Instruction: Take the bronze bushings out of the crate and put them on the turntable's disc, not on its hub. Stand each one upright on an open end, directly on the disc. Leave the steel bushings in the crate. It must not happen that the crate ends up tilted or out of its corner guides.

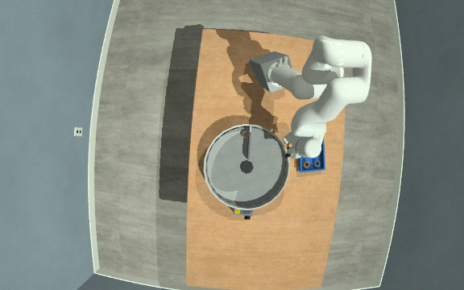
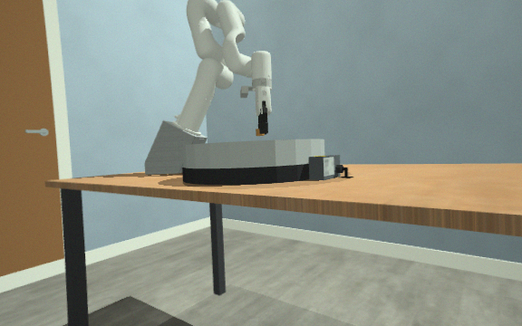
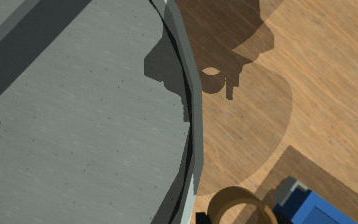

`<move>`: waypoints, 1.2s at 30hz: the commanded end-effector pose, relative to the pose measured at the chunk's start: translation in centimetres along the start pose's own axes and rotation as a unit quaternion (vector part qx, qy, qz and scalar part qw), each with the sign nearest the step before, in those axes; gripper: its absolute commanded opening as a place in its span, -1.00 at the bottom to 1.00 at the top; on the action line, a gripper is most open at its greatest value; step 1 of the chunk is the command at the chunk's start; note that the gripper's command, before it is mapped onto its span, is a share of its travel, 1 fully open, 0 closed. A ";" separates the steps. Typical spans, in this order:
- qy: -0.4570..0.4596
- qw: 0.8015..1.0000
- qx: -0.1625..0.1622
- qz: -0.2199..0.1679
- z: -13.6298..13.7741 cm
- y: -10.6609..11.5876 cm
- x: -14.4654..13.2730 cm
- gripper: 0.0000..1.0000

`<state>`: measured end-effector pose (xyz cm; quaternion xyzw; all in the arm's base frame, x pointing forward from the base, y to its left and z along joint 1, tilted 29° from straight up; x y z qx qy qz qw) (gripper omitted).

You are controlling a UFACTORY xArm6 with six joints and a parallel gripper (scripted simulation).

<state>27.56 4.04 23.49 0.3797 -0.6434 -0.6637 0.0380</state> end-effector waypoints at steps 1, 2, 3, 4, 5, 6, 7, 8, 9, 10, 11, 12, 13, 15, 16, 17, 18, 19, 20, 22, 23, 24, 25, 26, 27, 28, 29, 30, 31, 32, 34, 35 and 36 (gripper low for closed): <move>0.004 1.000 -0.015 -0.006 -3.9 -0.1 1.8 -1.00; 0.004 1.000 -0.015 -0.006 -4.5 -0.1 2.1 -1.00; 0.004 1.000 -0.015 -0.006 -5.0 -0.2 2.4 -1.00; 0.004 1.000 -0.015 -0.006 -5.6 -0.2 2.7 -1.00; 0.004 1.000 -0.015 -0.006 -6.2 -0.2 3.0 -1.00; 0.004 1.000 -0.015 -0.006 -6.8 -0.2 3.3 -1.00; 0.004 1.000 -0.015 -0.006 -7.5 -0.2 3.7 -1.00; 0.004 1.000 -0.015 -0.006 -8.1 -0.3 4.0 -1.00; 0.004 1.000 -0.015 -0.006 -8.1 -0.3 4.0 -1.00; 0.004 1.000 -0.015 -0.006 -8.1 -0.3 4.0 -1.00; 0.004 1.000 -0.015 -0.006 -8.7 -0.3 4.3 -1.00; 0.004 1.000 -0.015 -0.006 -9.4 -0.3 4.7 -1.00; 0.004 1.000 -0.015 -0.006 -10.0 -0.3 5.0 -1.00; 0.004 1.000 -0.015 -0.006 -11.4 -0.4 5.7 -1.00; 0.004 1.000 -0.015 -0.006 -12.0 -0.4 6.1 -1.00; 0.004 1.000 -0.015 -0.006 -12.8 -0.5 6.4 -1.00; 0.004 1.000 -0.015 -0.006 -13.5 -0.5 6.8 -1.00; 0.004 1.000 -0.015 -0.006 -14.2 -0.5 7.2 -1.00; 0.004 1.000 -0.015 -0.006 -14.9 -0.5 7.6 -1.00; 0.004 1.000 -0.015 -0.006 -16.5 -0.6 8.4 -1.00; 0.004 1.000 -0.015 -0.006 -17.3 -0.6 8.8 -1.00; 0.004 1.000 -0.015 -0.006 -18.1 -0.7 9.2 -1.00; 0.004 1.000 -0.015 -0.006 -18.8 -0.7 9.6 -1.00; 0.004 1.000 -0.015 -0.006 -18.8 -0.7 9.6 -1.00; 0.004 1.000 -0.015 -0.006 -18.8 -0.7 9.6 -1.00; 0.004 1.000 -0.015 -0.006 -19.6 -0.7 10.0 -1.00; 0.004 1.000 -0.015 -0.006 -20.3 -0.7 10.4 -1.00; 0.004 1.000 -0.015 -0.006 -20.9 -0.8 10.7 -1.00; 0.004 1.000 -0.015 -0.006 -21.5 -0.8 11.0 -1.00; 0.004 1.000 -0.015 -0.006 -22.1 -0.8 11.3 -1.00; 0.004 1.000 -0.015 -0.006 -23.1 -0.9 11.8 -1.00; 0.004 1.000 -0.015 -0.006 -23.5 -0.9 12.1 -1.00; 0.004 1.000 -0.015 -0.006 -23.9 -0.9 12.3 -1.00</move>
Point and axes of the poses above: the point where the finger pads meet when closed, its own y axis back along the fingers, its own z axis across the jaws, x = y × z, the point moved 10 cm from there along y, back along the fingers, and after that the axes turned 6 degrees about -y, right-handed, at the moved point
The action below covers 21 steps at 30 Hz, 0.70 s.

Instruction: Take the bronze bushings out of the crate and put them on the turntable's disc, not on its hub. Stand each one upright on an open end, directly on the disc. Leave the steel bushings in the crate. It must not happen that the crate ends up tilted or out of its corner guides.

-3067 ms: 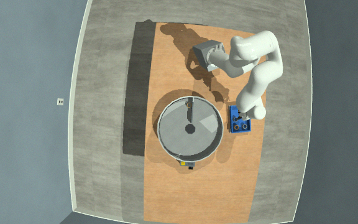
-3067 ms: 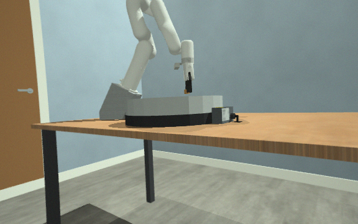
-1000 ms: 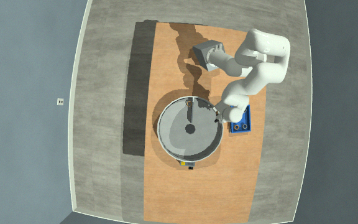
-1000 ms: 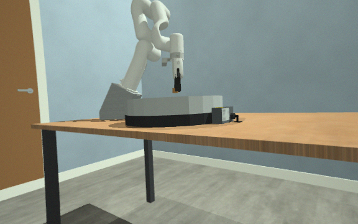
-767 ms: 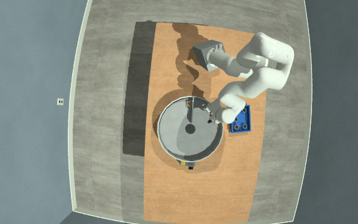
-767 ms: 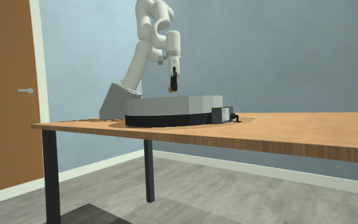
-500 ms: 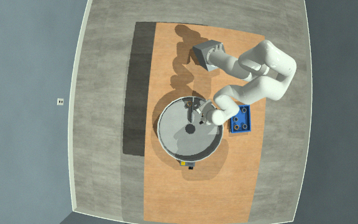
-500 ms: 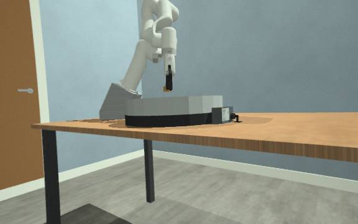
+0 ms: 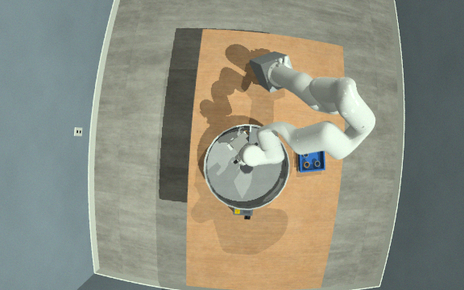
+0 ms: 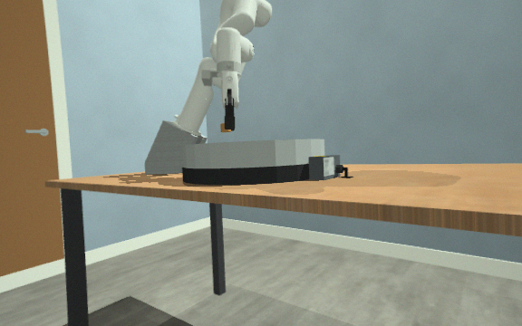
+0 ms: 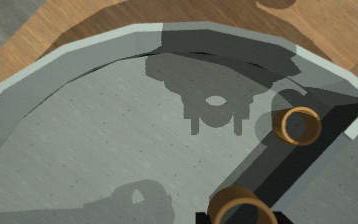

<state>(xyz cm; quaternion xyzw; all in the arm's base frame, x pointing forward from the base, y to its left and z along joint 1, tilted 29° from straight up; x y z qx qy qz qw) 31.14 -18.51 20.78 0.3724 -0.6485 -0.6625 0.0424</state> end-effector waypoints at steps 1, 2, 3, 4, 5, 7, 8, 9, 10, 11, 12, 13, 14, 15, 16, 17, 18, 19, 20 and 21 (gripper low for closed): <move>0.005 1.000 -0.017 -0.016 -4.0 -0.8 1.6 -1.00; 0.005 1.000 -0.017 -0.016 -4.3 -0.8 1.7 -1.00; 0.005 1.000 -0.017 -0.016 -4.5 -0.8 1.9 -1.00; 0.005 1.000 -0.017 -0.016 -4.8 -0.8 2.0 -1.00; 0.005 1.000 -0.017 -0.016 -5.0 -0.8 2.1 -1.00; 0.005 1.000 -0.017 -0.016 -5.1 -0.9 2.2 -1.00; 0.005 1.000 -0.017 -0.016 -5.1 -0.9 2.2 -1.00; 0.005 1.000 -0.017 -0.016 -5.2 -0.9 2.2 -1.00; 0.005 1.000 -0.017 -0.016 -5.3 -0.9 2.3 -1.00; 0.005 1.000 -0.017 -0.016 -5.4 -0.9 2.3 -1.00; 0.005 1.000 -0.017 -0.016 -5.4 -0.9 2.3 -1.00; 0.005 1.000 -0.017 -0.016 -5.5 -0.9 2.4 -1.00; 0.005 1.000 -0.017 -0.016 -5.5 -0.9 2.4 -1.00; 0.005 1.000 -0.017 -0.016 -5.5 -0.9 2.4 -1.00; 0.005 1.000 -0.017 -0.016 -5.5 -0.9 2.4 -1.00; 0.005 1.000 -0.017 -0.016 -5.5 -0.9 2.4 -1.00; 0.005 1.000 -0.017 -0.016 -5.5 -0.9 2.4 -1.00; 0.005 1.000 -0.017 -0.016 -5.5 -0.9 2.4 -1.00; 0.005 1.000 -0.017 -0.016 -5.5 -0.9 2.4 -1.00; 0.005 1.000 -0.017 -0.016 -5.5 -0.9 2.4 -1.00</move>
Point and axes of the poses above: the point where the finger pads meet when closed, its own y axis back along the fingers, its own z axis across the jaws, x = y × z, the point moved 10 cm from there along y, back along the fingers, and after that the axes turned 6 degrees about -y, right-handed, at the moved point
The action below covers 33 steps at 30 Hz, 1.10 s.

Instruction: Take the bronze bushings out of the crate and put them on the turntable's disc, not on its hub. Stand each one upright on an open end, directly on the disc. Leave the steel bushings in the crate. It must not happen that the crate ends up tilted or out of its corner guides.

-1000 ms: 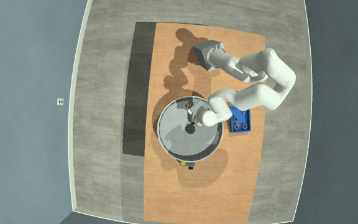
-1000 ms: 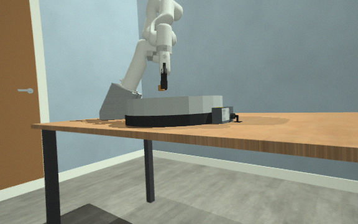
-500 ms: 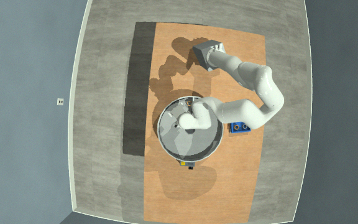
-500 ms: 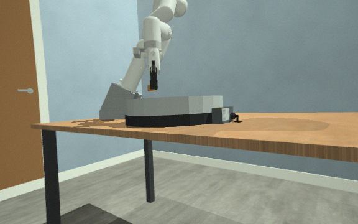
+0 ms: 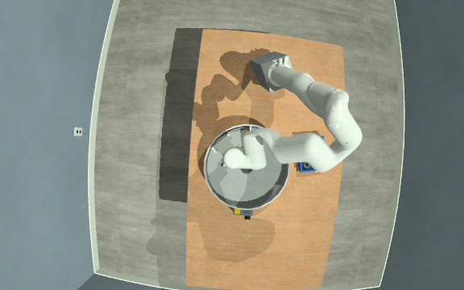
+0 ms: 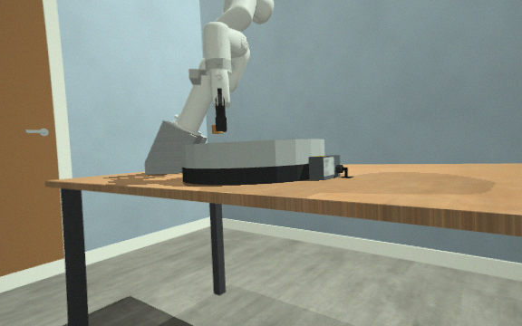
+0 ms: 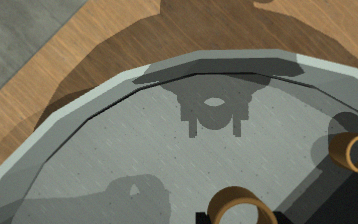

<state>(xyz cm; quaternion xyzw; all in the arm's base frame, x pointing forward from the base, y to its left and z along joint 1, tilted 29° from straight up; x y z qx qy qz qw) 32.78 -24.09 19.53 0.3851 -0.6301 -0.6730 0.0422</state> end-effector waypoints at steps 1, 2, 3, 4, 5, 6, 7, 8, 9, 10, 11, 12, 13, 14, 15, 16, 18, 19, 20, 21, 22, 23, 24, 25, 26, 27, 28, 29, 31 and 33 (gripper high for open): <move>0.000 1.000 0.001 0.000 -0.1 0.1 0.0 -1.00; 0.000 1.000 0.001 0.000 -0.1 0.1 0.0 -1.00; 0.000 1.000 0.001 0.000 -0.1 0.1 0.0 -1.00; 0.000 1.000 0.001 0.000 -0.1 0.1 0.0 -1.00; 0.000 1.000 0.001 0.000 -0.1 0.1 0.0 -1.00; 0.000 1.000 0.001 0.000 -0.1 0.1 0.0 -1.00; 0.000 1.000 0.001 0.000 -0.1 0.0 0.0 -1.00; 0.000 1.000 0.001 0.000 -0.1 -0.1 0.0 -1.00; 0.000 1.000 0.001 0.000 -0.2 -0.5 0.0 -1.00; 0.000 1.000 0.001 0.000 -0.2 -1.0 0.0 -1.00; 0.000 1.000 0.001 0.000 -0.2 -1.5 0.0 -1.00; 0.000 1.000 0.001 0.000 -0.2 -1.9 0.0 -1.00; 0.000 1.000 0.001 0.000 -0.2 -2.3 0.0 -1.00; 0.000 1.000 0.001 0.000 -0.2 -2.4 0.1 -1.00; 0.000 1.000 0.001 0.000 -0.2 -2.5 0.1 -1.00; 0.000 1.000 0.001 0.000 -0.2 -2.5 0.1 -1.00; 0.000 1.000 0.001 0.000 -0.2 -2.5 0.1 -1.00; 0.000 1.000 0.001 0.000 -0.2 -2.5 0.1 -1.00; 0.000 1.000 0.001 0.000 -0.2 -2.5 0.1 -1.00; 0.000 1.000 0.001 0.000 -0.2 -2.5 0.1 -1.00; 0.000 1.000 0.001 0.000 -0.2 -2.5 0.1 -1.00; 0.000 1.000 0.001 0.000 -0.2 -2.5 0.1 -1.00; 0.000 1.000 0.001 0.000 -0.2 -2.5 0.1 -1.00; 0.000 1.000 0.001 0.000 -0.2 -2.5 0.1 -1.00; 0.000 1.000 0.001 0.000 -0.2 -2.5 0.1 -1.00; 0.000 1.000 0.001 0.000 -0.2 -2.5 0.1 -1.00; 0.000 1.000 0.001 0.000 -0.2 -2.5 0.1 -1.00; 0.000 1.000 0.001 0.000 -0.2 -2.5 0.1 -1.00; 0.000 1.000 0.001 0.000 -0.2 -2.5 0.1 -1.00; 0.000 1.000 0.001 0.000 -0.2 -2.6 0.1 -1.00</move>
Point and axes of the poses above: the point where the finger pads meet when closed, its own y axis back along the fingers, its own z axis across the jaws, x = y × z, the point moved 10 cm from there along y, back along the fingers, and after that the axes turned 6 degrees about -y, right-handed, at the moved point
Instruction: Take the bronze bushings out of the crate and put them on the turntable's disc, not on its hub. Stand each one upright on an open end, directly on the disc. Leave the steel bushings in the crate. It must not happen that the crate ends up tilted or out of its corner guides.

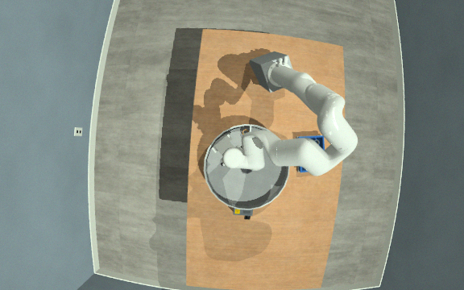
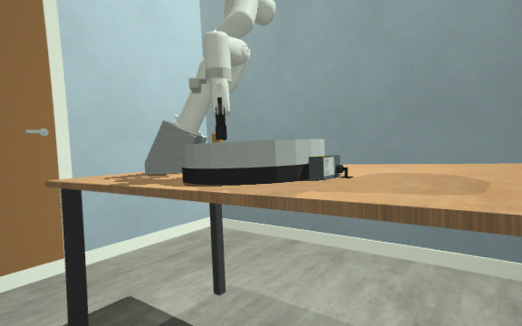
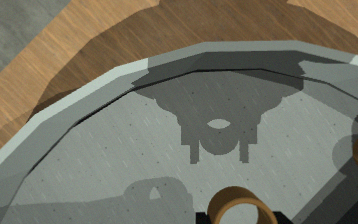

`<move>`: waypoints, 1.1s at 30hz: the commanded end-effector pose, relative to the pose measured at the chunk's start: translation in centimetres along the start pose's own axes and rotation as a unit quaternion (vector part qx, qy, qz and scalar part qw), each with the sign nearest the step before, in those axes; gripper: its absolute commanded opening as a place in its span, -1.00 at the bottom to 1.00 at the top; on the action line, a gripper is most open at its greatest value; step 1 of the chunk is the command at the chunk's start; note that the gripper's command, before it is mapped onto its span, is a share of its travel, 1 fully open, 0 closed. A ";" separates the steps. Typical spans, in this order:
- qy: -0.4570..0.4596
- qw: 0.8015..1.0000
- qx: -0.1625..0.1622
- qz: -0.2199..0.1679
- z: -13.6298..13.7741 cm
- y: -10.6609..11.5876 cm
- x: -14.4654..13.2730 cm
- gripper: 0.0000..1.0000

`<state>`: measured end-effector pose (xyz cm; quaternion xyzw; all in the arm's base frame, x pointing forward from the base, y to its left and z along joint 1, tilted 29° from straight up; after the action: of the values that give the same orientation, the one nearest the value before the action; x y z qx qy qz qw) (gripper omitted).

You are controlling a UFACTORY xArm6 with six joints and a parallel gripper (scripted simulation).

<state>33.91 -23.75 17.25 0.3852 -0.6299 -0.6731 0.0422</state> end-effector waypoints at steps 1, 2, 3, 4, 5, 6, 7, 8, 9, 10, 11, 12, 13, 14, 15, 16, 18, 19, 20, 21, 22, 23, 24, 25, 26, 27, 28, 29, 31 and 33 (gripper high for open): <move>0.000 1.000 0.001 0.000 -0.1 -0.1 0.0 -1.00; 0.000 1.000 0.001 0.000 -0.1 -0.1 0.0 -1.00; 0.000 1.000 0.001 0.000 -0.1 -0.2 0.0 -1.00; 0.000 1.000 0.001 0.000 -0.1 -0.2 0.0 -1.00; 0.000 1.000 0.001 0.000 -0.1 -0.2 0.0 -1.00; 0.000 1.000 0.001 0.000 -0.1 -0.3 0.0 -1.00; 0.000 1.000 0.001 0.000 -0.1 -0.4 0.0 -1.00; 0.000 1.000 0.001 0.000 -0.1 -0.5 0.0 -1.00; 0.000 1.000 0.001 0.000 -0.1 -0.6 0.0 -1.00; 0.000 1.000 0.001 0.000 -0.1 -0.8 0.0 -1.00; 0.000 1.000 0.001 0.000 -0.1 -0.9 0.0 -1.00; 0.000 1.000 0.001 0.000 -0.1 -1.1 0.0 -1.00; 0.000 1.000 0.001 0.000 -0.1 -1.2 0.0 -1.00; 0.000 1.000 0.001 0.000 -0.1 -1.4 0.0 -1.00; 0.000 1.000 0.001 0.000 -0.1 -1.6 0.0 -1.00; 0.000 1.000 0.001 0.000 -0.1 -1.7 0.0 -1.00; 0.000 1.000 0.001 0.000 -0.1 -2.1 0.0 -1.00; 0.000 1.000 0.001 0.000 -0.1 -2.3 0.0 -1.00; 0.000 1.000 0.001 0.000 -0.1 -2.5 0.0 -1.00; 0.000 1.000 0.001 0.000 -0.1 -2.5 0.0 -1.00; 0.000 1.000 0.001 0.000 -0.1 -2.5 0.0 -1.00; 0.000 1.000 0.001 0.000 -0.1 -2.7 0.0 -1.00; 0.000 1.000 0.001 0.000 -0.1 -2.8 0.0 -1.00; 0.000 1.000 0.001 0.000 -0.1 -3.0 -0.1 -1.00; 0.000 1.000 0.001 0.000 -0.1 -3.2 -0.1 -1.00; 0.000 1.000 0.001 0.000 -0.1 -3.4 -0.1 -1.00; 0.000 1.000 0.001 0.000 -0.1 -3.5 -0.1 -1.00; 0.000 1.000 0.001 0.000 -0.1 -3.7 -0.1 -1.00; 0.000 1.000 0.001 0.000 -0.1 -4.0 -0.1 -1.00; 0.000 1.000 0.001 0.000 -0.1 -4.2 -0.1 -1.00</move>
<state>35.45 -23.00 14.10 0.3848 -0.6299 -0.6734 0.0427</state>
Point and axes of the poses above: the point where the finger pads meet when closed, its own y axis back along the fingers, its own z axis across the jaws, x = y × z, the point moved 10 cm from there along y, back along the fingers, and after that the axes turned 6 degrees about -y, right-handed, at the moved point
